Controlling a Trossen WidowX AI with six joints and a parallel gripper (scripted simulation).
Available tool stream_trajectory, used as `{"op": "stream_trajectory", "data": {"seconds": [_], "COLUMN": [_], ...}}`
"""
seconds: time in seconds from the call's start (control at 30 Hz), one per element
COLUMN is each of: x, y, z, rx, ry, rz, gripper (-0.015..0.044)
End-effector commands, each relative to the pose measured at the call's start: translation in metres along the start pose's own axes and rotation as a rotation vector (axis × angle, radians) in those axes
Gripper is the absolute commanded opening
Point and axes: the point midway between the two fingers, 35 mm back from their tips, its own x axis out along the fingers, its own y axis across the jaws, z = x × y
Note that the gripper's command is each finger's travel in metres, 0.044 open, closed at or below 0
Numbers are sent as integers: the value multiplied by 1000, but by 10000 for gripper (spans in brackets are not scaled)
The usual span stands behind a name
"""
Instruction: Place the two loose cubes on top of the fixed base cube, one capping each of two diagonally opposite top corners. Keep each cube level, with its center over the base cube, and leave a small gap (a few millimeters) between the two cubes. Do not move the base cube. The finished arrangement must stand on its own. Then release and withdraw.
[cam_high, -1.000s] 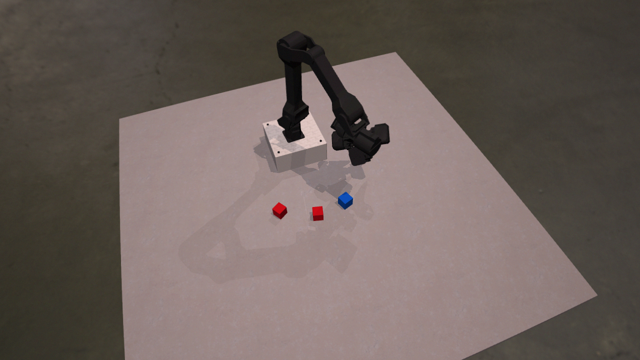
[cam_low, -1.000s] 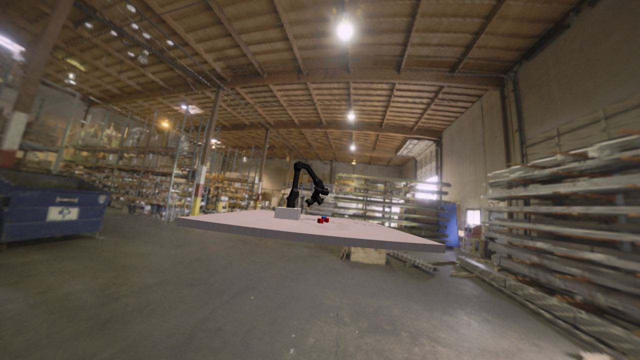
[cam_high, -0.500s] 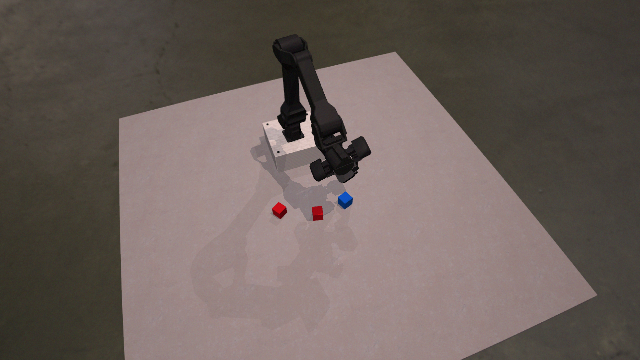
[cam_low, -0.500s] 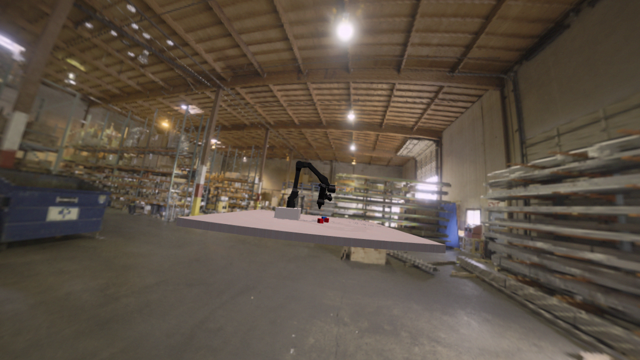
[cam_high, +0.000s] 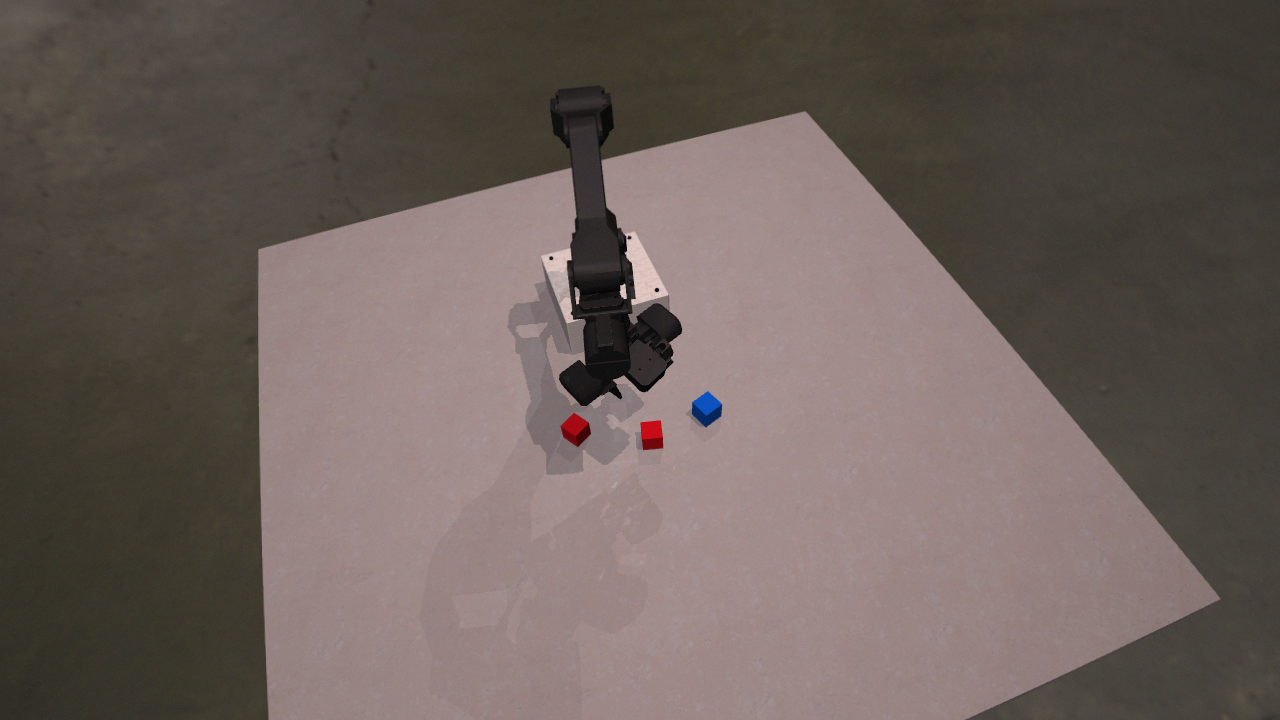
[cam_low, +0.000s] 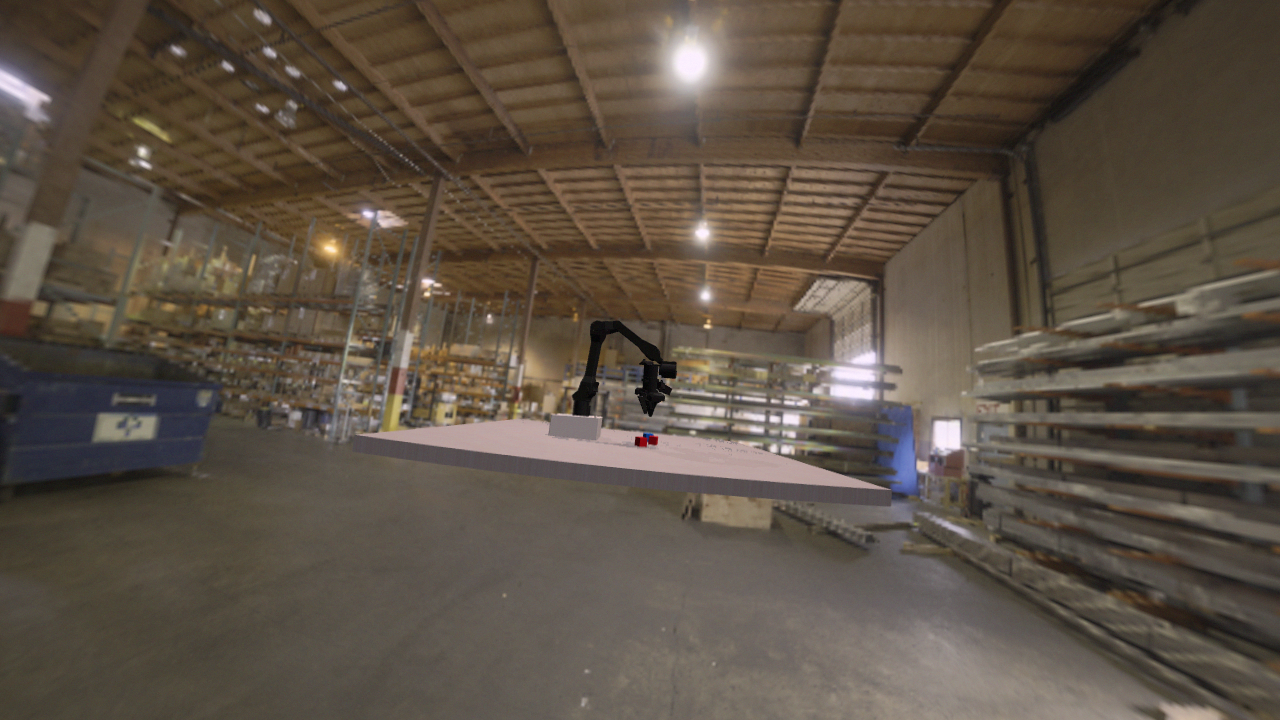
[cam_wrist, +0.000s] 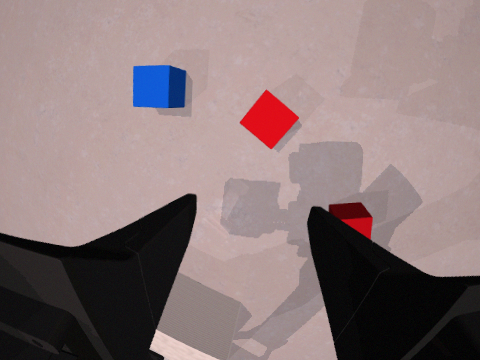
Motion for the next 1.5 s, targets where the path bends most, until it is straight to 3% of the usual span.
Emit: {"op": "stream_trajectory", "data": {"seconds": [0.0,0.47,0.7,1.47], "x": [-21,-26,32,62], "y": [-64,-81,-90,-94], "z": [-33,-47,-52,-55], "rx": [-191,-245,-245,-246], "ry": [82,116,117,117], "rz": [-119,-144,-144,-144], "gripper": [265,265,265,265]}}
